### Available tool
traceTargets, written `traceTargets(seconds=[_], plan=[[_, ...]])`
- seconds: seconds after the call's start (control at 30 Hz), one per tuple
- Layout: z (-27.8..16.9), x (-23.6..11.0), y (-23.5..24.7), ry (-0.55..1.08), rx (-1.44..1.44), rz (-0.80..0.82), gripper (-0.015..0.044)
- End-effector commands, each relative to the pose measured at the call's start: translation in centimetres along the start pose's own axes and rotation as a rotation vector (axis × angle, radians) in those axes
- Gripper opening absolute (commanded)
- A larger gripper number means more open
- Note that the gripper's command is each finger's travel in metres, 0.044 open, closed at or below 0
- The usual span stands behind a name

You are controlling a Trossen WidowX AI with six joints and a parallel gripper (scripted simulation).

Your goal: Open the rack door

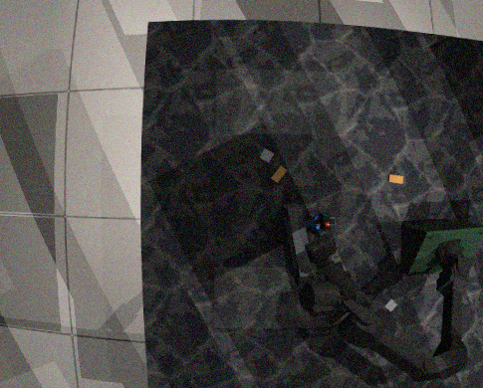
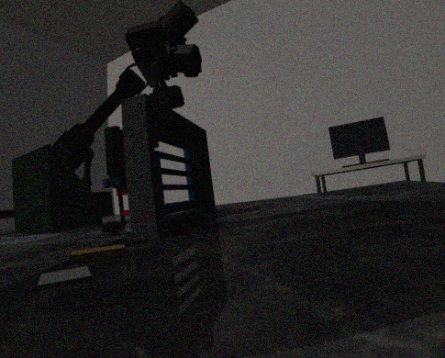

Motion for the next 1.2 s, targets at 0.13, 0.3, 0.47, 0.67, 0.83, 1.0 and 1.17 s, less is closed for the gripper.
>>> traceTargets(seconds=[0.13, 0.3, 0.47, 0.67, 0.83, 1.0, 1.17], plan=[[-1.2, 1.4, -2.1, 0.072, 0.048, 0.118, 0.0281], [-2.2, 2.3, -3.4, 0.111, 0.088, 0.197, 0.0281], [-3.3, 3.1, -4.6, 0.142, 0.131, 0.279, 0.0281], [-4.6, 4.0, -6.0, 0.167, 0.187, 0.38, 0.0281], [-5.4, 4.6, -6.7, 0.177, 0.222, 0.439, 0.0281], [-5.5, 4.9, -6.6, 0.176, 0.222, 0.438, 0.0281], [-5.5, 5.7, -6.3, 0.176, 0.222, 0.438, 0.0281]])
Point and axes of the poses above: the point midway between the two fingers, 35 mm back from their tips, its own x axis out along the fingers, its own y axis across the jaws, z = x × y, the point moved 5 cm from there along -x, back along the fingers, and after that the axes turned 3 degrees about x, right-handed, at the moved point
